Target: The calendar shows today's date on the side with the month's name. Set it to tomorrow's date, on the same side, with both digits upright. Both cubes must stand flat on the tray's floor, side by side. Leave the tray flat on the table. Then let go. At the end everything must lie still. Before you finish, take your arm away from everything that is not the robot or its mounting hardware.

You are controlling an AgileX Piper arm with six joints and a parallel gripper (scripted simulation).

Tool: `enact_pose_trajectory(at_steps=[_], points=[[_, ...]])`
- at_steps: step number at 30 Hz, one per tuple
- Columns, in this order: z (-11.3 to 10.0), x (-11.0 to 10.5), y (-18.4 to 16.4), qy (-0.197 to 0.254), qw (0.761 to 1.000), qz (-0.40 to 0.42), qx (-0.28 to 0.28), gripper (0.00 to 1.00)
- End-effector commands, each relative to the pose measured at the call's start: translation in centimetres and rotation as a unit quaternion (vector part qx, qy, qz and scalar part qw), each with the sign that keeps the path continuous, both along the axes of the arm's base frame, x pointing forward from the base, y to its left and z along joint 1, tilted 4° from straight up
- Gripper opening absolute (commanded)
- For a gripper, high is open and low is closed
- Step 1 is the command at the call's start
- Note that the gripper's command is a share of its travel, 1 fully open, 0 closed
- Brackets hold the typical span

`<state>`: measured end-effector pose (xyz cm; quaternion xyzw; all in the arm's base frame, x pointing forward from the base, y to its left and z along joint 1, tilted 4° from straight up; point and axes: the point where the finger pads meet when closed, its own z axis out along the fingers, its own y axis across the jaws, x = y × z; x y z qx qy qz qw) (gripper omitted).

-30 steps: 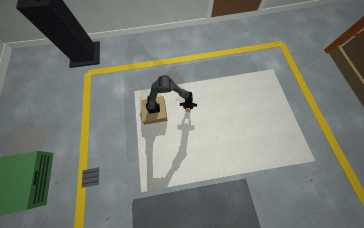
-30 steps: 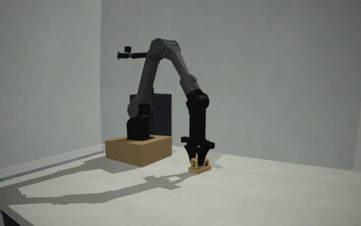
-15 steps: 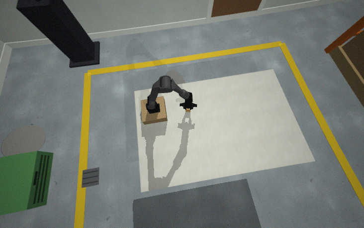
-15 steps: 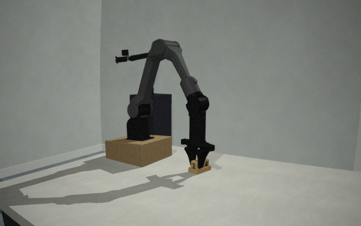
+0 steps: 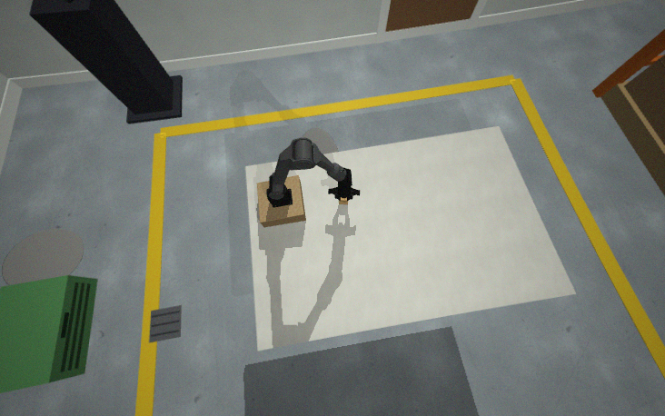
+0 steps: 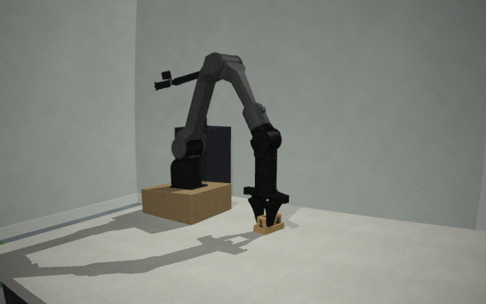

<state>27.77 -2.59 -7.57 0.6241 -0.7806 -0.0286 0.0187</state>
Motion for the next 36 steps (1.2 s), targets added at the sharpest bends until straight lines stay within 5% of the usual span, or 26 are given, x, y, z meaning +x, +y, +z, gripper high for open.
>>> enact_pose_trajectory(at_steps=[1,23,36], points=[[-0.05,-0.07,0.06,0.001,1.000,0.001,0.000,0.37],[-0.05,-0.07,0.06,0.001,1.000,0.001,0.000,0.37],[-0.05,-0.07,0.06,0.001,1.000,0.001,0.000,0.58]])
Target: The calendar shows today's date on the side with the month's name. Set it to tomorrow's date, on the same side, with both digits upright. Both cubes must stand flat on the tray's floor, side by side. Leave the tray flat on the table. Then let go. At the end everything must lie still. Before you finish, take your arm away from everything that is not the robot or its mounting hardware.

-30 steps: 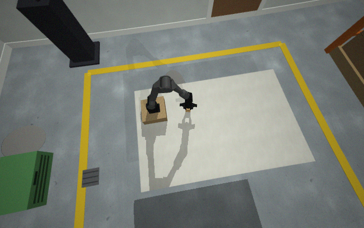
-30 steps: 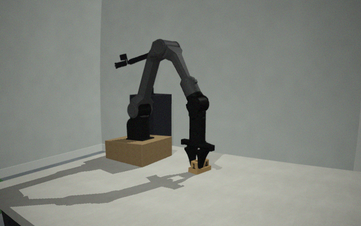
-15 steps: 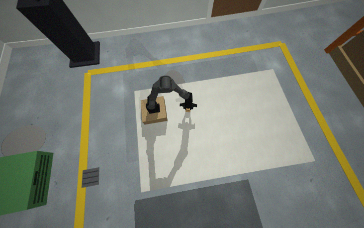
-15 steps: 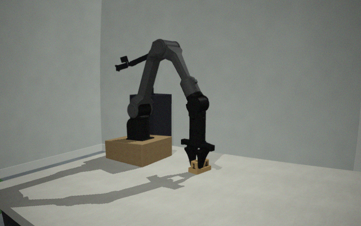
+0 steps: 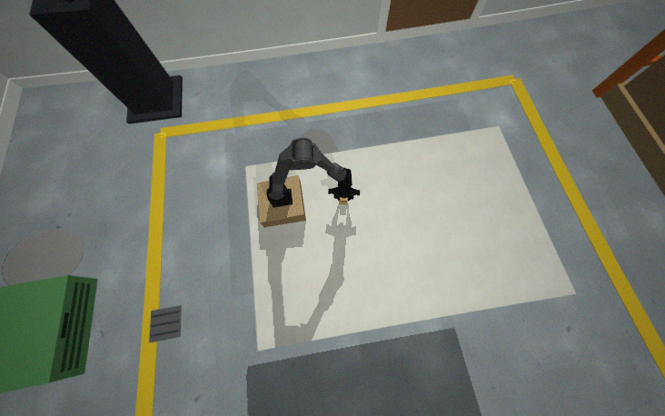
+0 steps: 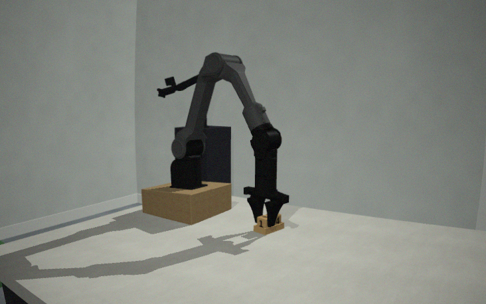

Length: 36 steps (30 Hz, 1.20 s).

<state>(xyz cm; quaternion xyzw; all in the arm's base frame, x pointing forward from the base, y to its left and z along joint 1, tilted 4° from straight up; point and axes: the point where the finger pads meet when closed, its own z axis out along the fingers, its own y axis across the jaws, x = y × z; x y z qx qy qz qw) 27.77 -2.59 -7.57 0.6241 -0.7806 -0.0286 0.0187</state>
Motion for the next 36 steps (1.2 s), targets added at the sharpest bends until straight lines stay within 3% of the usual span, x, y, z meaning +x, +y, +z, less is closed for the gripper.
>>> enact_pose_trajectory(at_steps=[1,2,18,25,27,36], points=[[-0.1,-0.1,0.1,0.001,1.000,0.001,0.000,0.58],[-0.1,-0.1,0.1,0.001,1.000,0.001,0.000,0.63],[0.6,0.1,0.0,-0.002,1.000,0.001,0.000,0.63],[3.6,0.3,-0.1,-0.002,1.000,0.000,0.000,0.63],[3.6,0.3,-0.1,-0.002,1.000,0.000,0.000,0.63],[8.0,0.6,-0.2,-0.002,1.000,0.000,0.000,0.63]])
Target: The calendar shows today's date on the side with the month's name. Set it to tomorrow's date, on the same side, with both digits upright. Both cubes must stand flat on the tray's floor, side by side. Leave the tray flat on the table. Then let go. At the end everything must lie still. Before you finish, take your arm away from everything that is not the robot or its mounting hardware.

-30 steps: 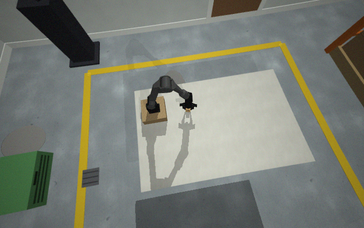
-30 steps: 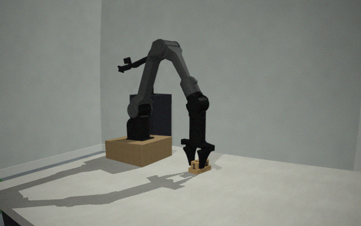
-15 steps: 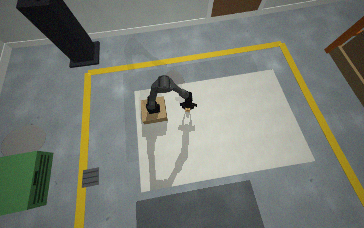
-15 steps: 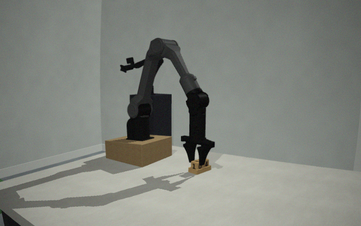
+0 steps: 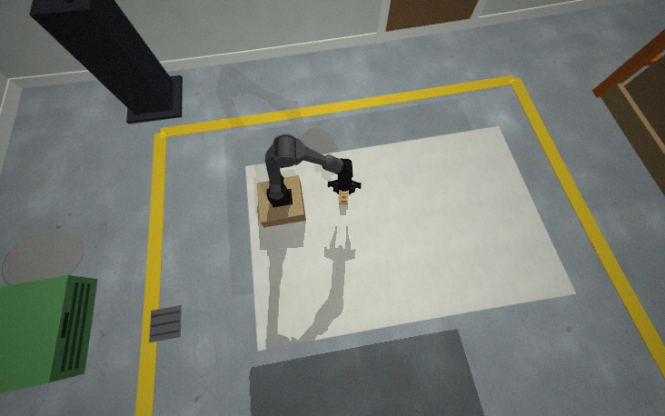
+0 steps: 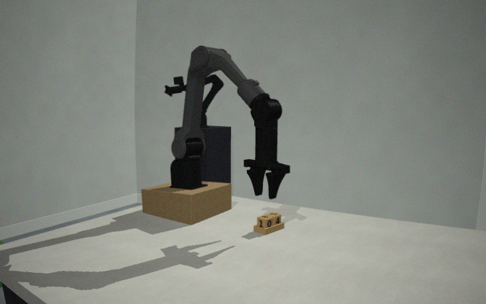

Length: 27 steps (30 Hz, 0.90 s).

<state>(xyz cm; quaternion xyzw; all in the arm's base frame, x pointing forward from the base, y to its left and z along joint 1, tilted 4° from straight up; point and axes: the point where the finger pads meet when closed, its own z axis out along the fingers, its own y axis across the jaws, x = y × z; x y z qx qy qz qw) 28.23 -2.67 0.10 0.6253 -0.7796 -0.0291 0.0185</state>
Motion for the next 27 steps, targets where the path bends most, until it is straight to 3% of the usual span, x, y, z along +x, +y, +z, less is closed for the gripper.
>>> enact_pose_trajectory(at_steps=[1,10,11,27], points=[[0.67,0.15,-0.08,-0.002,1.000,-0.001,-0.001,0.63],[1.33,0.13,-0.09,-0.001,1.000,-0.001,-0.001,0.63],[1.33,0.13,-0.09,-0.001,1.000,-0.001,-0.001,1.00],[1.33,0.13,-0.09,-0.001,1.000,-0.001,-0.001,1.00]])
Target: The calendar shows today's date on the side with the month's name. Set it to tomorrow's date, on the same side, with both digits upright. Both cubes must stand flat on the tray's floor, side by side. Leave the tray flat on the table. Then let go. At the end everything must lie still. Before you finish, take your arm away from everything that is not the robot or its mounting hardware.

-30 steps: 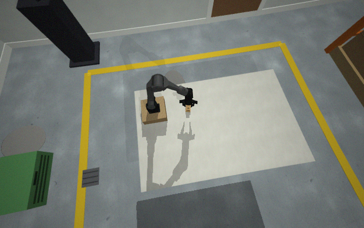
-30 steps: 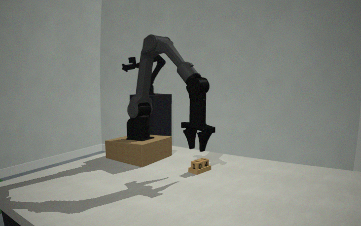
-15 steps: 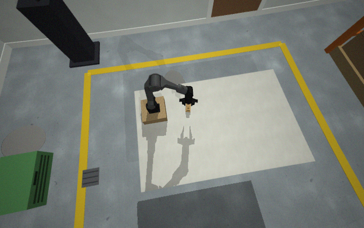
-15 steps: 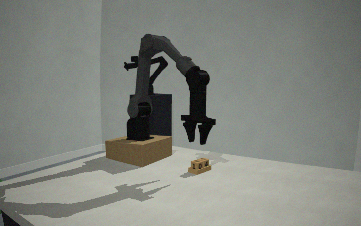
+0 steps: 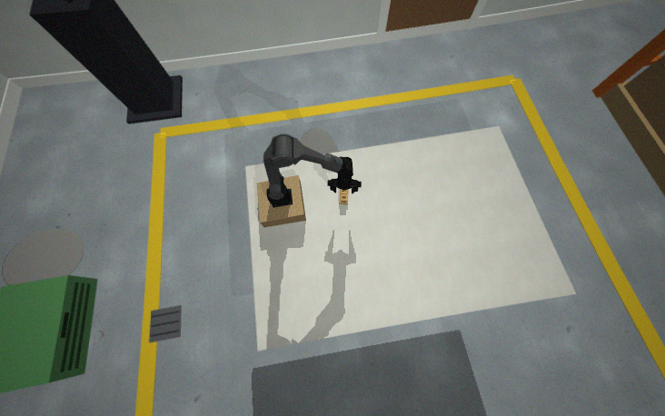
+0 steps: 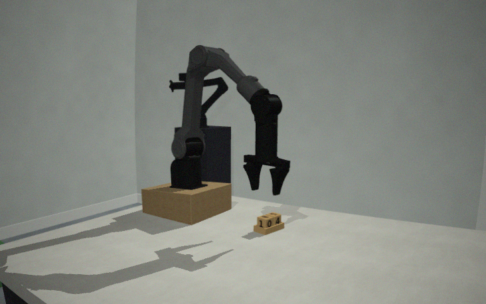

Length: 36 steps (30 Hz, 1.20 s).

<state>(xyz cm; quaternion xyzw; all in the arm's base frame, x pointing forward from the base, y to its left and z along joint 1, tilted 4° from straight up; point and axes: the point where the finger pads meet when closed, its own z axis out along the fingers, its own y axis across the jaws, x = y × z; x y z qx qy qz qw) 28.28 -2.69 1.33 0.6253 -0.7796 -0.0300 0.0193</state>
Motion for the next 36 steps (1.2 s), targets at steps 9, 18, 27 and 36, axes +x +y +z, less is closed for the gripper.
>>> enact_pose_trajectory(at_steps=[9,18,27,36], points=[[0.7,0.2,-0.1,-0.003,1.000,-0.001,-0.001,1.00],[3.3,0.3,-0.1,-0.003,1.000,-0.001,-0.001,1.00],[7.5,0.6,-0.2,-0.003,1.000,-0.001,-0.001,1.00],[8.2,0.6,-0.2,0.001,1.000,-0.001,0.000,1.00]])
